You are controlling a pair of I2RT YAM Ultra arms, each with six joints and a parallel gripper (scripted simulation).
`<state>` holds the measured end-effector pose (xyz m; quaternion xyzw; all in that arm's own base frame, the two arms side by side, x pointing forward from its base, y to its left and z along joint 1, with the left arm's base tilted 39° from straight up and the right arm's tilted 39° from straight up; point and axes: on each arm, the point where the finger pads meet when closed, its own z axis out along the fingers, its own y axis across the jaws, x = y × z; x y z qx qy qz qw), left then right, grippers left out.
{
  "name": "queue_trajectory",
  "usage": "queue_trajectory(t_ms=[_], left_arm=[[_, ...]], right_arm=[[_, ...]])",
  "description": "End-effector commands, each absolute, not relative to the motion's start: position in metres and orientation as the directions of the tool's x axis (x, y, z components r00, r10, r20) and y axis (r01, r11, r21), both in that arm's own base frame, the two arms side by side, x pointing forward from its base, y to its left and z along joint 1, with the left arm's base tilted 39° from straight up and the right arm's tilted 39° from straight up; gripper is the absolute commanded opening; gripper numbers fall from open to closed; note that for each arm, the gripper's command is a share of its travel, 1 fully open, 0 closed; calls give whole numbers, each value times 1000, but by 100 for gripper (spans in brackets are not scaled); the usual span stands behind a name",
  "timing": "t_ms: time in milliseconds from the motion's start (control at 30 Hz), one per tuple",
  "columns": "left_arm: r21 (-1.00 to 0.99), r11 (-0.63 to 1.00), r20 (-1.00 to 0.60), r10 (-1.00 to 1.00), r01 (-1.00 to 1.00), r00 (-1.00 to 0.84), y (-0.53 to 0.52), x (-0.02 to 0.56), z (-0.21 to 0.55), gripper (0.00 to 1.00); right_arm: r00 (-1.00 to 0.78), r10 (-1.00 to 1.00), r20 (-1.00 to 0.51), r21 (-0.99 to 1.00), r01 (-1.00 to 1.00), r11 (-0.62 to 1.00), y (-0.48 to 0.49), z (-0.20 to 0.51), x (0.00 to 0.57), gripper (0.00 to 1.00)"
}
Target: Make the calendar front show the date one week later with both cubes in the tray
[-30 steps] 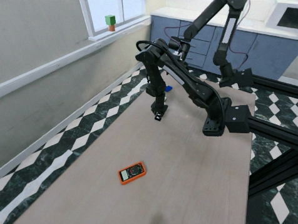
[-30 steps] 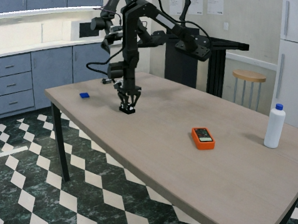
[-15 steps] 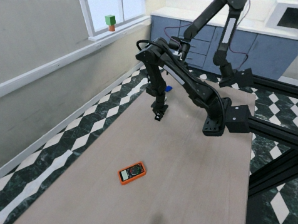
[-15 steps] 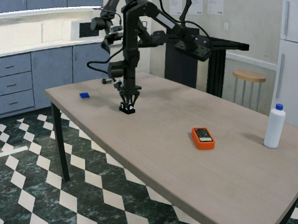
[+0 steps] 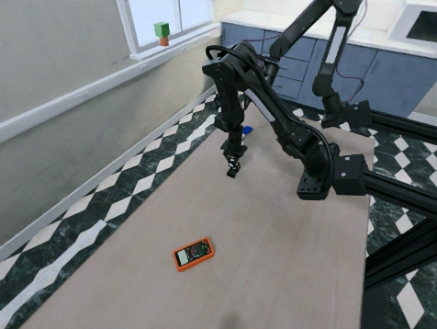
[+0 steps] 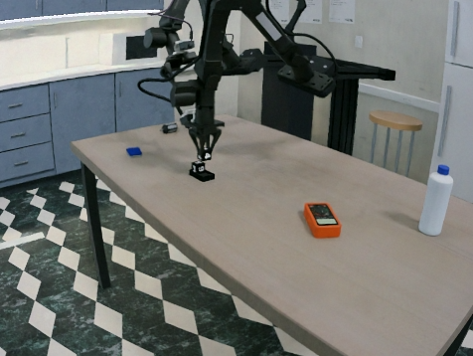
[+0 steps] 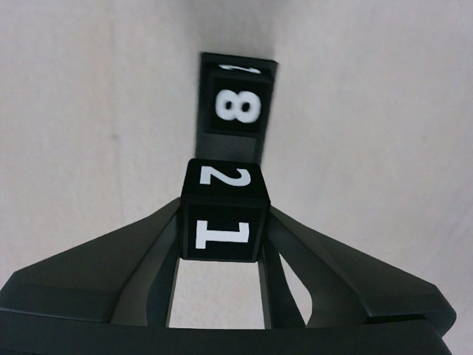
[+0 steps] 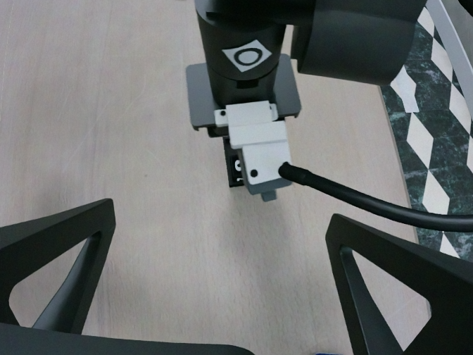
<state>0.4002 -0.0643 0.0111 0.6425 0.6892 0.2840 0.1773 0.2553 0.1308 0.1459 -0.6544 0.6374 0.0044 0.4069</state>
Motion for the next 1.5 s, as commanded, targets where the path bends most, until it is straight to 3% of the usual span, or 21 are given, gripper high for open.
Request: queue_trajectory(t_ms=[0, 433, 767, 1467], left_arm=[[619, 9, 114, 988, 785, -102, -73, 389, 25, 26], [589, 224, -10, 963, 776, -271, -75, 401, 30, 26], [579, 459, -166, 876, 674, -454, -77, 466, 50, 26], [591, 484, -197, 863, 645, -466, -79, 537, 46, 26]], right_arm=[[222, -819, -530, -542, -831, 125, 136, 151, 249, 100], [222, -819, -530, -542, -831, 125, 136, 151, 249, 100], [222, -819, -530, -542, -831, 125, 136, 151, 249, 100], [155, -802, -577, -561, -789, 251, 134, 174, 279, 100]])
